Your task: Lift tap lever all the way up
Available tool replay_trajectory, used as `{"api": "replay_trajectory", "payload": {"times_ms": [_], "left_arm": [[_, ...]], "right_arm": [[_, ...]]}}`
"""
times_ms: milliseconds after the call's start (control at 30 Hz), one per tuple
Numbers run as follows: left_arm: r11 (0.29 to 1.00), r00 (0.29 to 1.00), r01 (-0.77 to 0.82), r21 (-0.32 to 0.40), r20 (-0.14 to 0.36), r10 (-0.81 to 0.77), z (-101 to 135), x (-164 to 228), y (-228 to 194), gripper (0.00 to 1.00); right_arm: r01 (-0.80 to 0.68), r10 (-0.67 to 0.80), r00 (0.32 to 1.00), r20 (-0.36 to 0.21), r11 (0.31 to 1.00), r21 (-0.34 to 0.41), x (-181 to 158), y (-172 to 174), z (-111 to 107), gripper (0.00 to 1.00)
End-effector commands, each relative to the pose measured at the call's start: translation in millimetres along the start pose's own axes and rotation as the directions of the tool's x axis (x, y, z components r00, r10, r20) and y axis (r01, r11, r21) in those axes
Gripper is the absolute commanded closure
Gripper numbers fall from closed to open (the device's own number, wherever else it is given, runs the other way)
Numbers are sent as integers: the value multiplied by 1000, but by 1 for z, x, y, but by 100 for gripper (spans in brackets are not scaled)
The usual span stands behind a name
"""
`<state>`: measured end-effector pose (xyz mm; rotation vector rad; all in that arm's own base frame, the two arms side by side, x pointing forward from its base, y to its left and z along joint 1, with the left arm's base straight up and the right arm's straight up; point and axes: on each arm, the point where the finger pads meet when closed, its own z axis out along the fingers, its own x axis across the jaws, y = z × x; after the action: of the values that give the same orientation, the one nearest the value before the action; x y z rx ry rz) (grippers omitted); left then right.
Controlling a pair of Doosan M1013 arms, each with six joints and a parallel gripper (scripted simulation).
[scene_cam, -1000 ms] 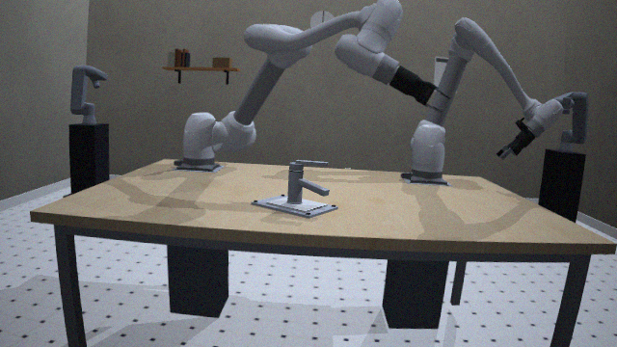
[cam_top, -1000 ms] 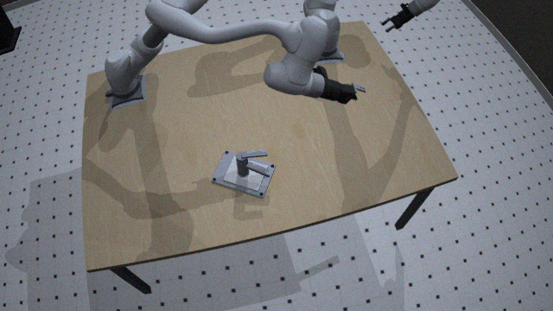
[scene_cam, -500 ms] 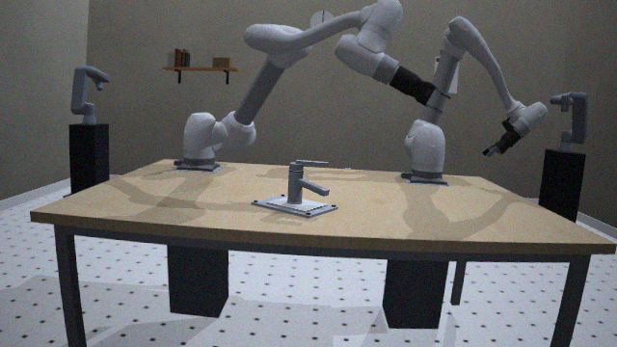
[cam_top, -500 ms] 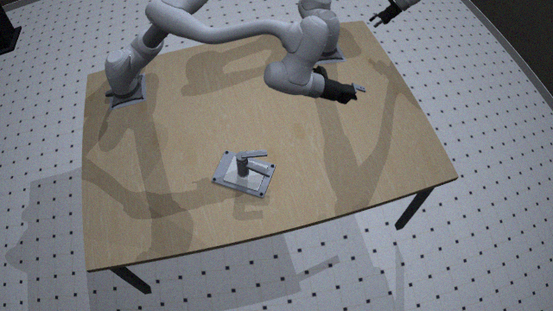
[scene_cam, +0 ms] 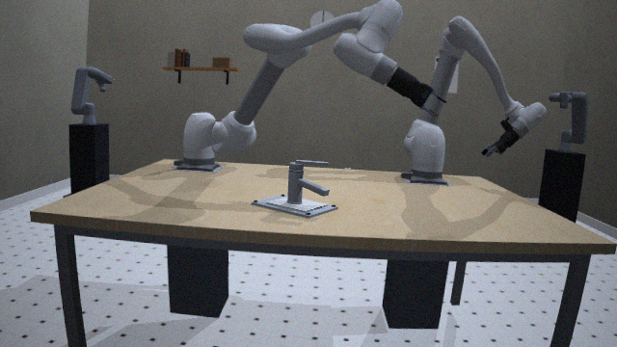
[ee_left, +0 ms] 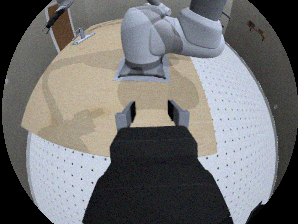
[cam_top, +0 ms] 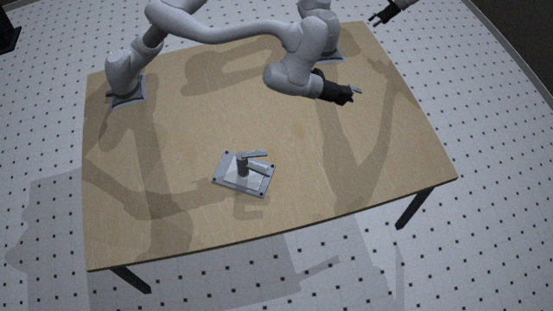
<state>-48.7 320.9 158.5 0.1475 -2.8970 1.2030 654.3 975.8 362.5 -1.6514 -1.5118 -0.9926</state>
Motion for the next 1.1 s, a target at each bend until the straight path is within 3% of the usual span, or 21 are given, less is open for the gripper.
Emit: {"api": "replay_trajectory", "payload": {"times_ms": [0, 233, 300, 333, 400, 567, 800, 867, 900, 1067], "left_arm": [[1000, 1000, 0, -1, 0, 0, 0, 0, 0, 0], [1000, 1000, 0, -1, 0, 0, 0, 0, 0, 0], [1000, 1000, 0, -1, 0, 0, 0, 0, 0, 0], [1000, 1000, 0, -1, 0, 0, 0, 0, 0, 0], [1000, 1000, 0, -1, 0, 0, 0, 0, 0, 0], [1000, 1000, 0, -1, 0, 0, 0, 0, 0, 0], [1000, 1000, 0, -1, 0, 0, 0, 0, 0, 0], [1000, 1000, 0, -1, 0, 0, 0, 0, 0, 0], [1000, 1000, 0, -1, 0, 0, 0, 0, 0, 0], [1000, 1000, 0, -1, 0, 0, 0, 0, 0, 0]], "right_arm": [[147, -149, 987, 66, 988, 39, -24, -4, -10, 0], [407, -434, 882, 183, 898, 165, -82, -5, -37, 0], [407, -434, 882, 183, 898, 165, -82, -5, -37, 0], [490, -535, 817, 217, 841, 229, -106, -3, -51, 0], [518, -572, 788, 227, 816, 255, -115, -1, -57, 0], [621, -729, 634, 258, 679, 393, -159, 7, -90, 0], [664, -887, 395, 239, 456, 593, -215, 26, -146, 0], [664, -887, 395, 239, 456, 593, -215, 26, -146, 0], [648, -930, 301, 211, 362, 670, -235, 36, -172, 0], [594, -973, 174, 151, 226, 772, -261, 50, -213, 0]]}}
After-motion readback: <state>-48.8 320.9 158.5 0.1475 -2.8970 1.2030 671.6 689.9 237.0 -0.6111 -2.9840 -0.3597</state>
